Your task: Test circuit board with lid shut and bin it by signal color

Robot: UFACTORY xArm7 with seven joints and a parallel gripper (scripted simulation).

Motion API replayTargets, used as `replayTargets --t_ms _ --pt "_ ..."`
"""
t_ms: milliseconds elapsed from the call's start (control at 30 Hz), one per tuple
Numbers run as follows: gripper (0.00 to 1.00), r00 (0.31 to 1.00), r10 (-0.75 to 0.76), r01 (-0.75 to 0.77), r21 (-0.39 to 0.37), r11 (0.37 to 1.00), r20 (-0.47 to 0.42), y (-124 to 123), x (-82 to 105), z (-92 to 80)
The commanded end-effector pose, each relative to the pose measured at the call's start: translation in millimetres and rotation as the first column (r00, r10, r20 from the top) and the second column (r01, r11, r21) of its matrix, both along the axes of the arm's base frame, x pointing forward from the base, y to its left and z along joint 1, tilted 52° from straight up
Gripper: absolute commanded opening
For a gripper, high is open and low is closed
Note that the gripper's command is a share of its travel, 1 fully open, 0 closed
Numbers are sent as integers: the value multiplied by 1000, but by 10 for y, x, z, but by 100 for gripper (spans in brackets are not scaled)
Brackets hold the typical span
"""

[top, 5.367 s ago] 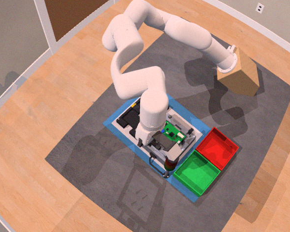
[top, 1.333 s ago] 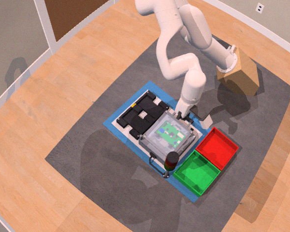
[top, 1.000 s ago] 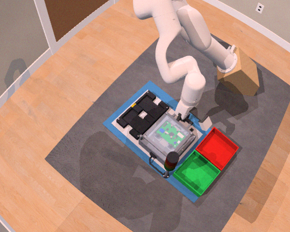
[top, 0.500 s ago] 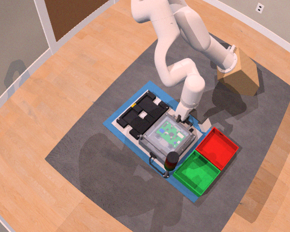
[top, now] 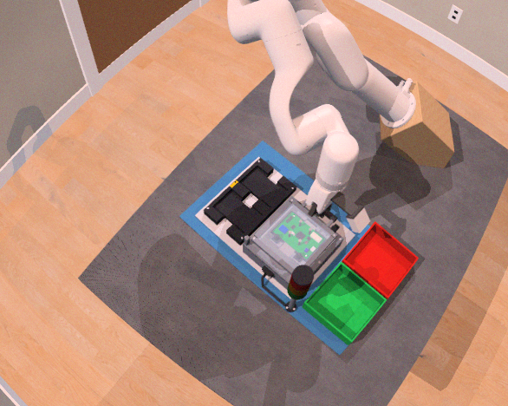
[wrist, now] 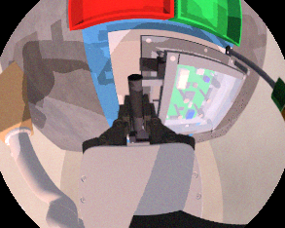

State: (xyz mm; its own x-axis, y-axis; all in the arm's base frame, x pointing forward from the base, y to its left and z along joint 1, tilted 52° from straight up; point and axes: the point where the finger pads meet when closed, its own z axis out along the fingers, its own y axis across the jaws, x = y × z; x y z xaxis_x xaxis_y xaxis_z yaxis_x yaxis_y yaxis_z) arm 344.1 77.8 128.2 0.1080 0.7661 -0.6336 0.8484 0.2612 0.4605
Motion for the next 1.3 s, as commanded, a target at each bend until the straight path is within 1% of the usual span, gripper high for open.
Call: replayTargets --t_ms 0,1267 --pt "0 1000 0 0 0 1000 1 -6 8 -5" --pt "0 1000 0 0 0 1000 1 -29 28 -31"
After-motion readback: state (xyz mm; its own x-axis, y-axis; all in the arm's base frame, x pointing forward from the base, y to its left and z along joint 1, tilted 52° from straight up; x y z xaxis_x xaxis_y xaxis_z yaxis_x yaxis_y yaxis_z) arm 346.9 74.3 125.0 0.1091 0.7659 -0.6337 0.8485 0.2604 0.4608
